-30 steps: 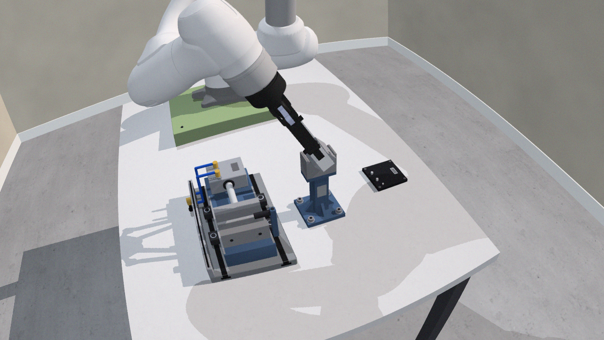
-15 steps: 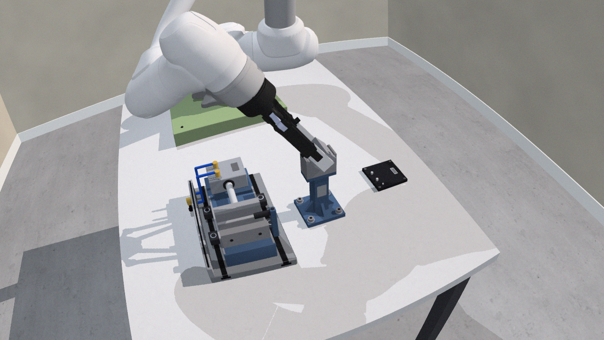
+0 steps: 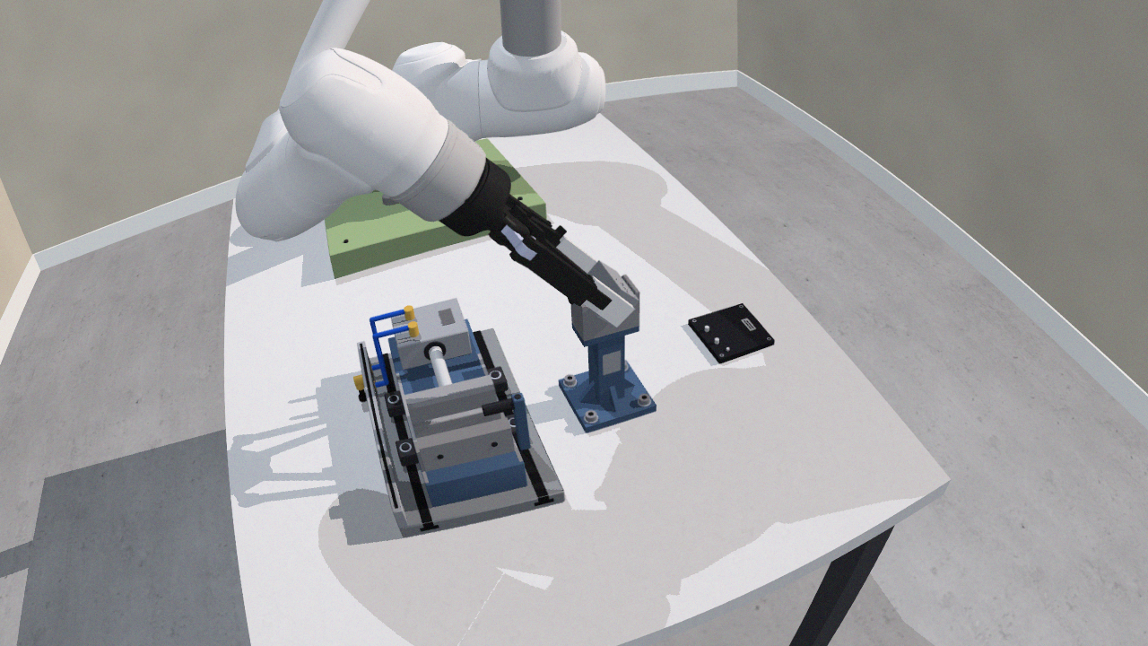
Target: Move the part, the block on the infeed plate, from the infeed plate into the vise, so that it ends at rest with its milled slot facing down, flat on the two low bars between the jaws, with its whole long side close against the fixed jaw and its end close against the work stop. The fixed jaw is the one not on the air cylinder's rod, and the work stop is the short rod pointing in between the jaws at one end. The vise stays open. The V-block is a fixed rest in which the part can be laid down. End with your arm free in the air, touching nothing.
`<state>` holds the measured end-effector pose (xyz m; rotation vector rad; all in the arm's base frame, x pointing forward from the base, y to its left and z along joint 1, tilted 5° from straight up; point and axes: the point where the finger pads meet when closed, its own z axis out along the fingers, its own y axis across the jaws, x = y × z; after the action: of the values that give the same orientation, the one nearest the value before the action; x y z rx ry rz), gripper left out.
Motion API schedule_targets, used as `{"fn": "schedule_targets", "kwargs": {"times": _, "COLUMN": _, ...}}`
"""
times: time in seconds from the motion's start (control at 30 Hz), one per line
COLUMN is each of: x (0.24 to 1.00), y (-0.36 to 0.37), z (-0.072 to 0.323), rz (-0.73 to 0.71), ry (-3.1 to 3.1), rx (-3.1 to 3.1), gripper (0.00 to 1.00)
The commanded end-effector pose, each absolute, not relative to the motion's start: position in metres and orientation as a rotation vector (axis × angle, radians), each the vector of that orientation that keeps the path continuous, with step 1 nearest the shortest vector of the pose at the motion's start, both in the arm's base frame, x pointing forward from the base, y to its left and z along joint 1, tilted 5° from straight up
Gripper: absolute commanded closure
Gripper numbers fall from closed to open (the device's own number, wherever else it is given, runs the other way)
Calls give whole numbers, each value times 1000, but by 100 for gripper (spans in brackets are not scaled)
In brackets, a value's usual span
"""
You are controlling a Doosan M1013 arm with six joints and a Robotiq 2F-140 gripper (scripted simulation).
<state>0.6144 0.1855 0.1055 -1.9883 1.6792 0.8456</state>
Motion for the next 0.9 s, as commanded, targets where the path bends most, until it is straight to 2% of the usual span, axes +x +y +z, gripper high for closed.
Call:
{"fn": "schedule_targets", "kwargs": {"times": 0.0, "x": 614, "y": 185, "z": 105, "rz": 853, "ry": 1674, "rx": -1982, "gripper": 49}}
{"fn": "schedule_targets", "kwargs": {"times": 0.87, "x": 615, "y": 184, "z": 104, "rz": 906, "ry": 1639, "rx": -1934, "gripper": 49}}
